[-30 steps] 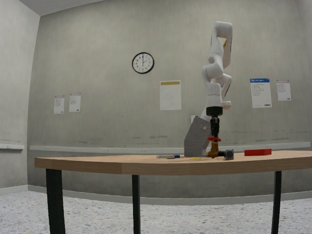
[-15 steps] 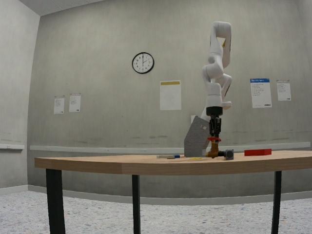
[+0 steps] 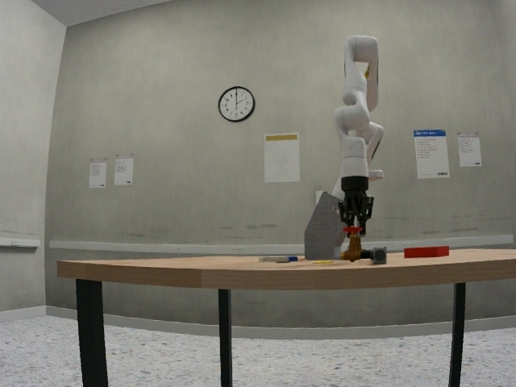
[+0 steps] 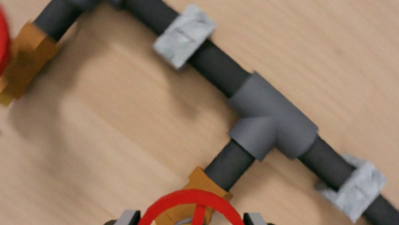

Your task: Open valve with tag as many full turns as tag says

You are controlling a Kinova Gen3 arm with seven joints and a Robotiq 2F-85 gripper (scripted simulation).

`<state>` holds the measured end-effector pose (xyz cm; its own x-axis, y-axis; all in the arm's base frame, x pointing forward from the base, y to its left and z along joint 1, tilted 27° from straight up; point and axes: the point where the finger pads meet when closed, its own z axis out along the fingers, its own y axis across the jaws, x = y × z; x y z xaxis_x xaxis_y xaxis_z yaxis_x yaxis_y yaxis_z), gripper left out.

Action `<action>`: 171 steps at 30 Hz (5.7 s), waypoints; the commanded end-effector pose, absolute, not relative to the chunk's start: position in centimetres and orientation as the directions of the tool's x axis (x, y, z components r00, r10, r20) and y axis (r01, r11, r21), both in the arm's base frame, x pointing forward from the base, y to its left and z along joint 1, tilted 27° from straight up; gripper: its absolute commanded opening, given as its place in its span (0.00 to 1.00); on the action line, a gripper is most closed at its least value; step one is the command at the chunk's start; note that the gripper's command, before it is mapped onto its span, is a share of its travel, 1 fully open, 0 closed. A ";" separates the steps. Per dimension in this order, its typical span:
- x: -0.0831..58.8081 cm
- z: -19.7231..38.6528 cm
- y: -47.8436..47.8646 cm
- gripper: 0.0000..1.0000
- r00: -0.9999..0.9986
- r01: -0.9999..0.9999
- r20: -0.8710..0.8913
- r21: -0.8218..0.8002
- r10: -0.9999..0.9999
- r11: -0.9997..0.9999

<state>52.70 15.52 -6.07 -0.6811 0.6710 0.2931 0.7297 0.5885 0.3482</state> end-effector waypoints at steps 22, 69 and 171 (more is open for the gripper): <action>52.8 -6.0 15.5 0.52 -0.940 -0.334 -0.207 0.410 -0.270 0.849; 52.8 -6.0 15.5 0.52 0.022 -0.998 -0.454 -0.068 -0.891 0.010; 52.8 -6.0 15.5 1.00 -0.860 0.506 0.181 0.422 0.476 0.753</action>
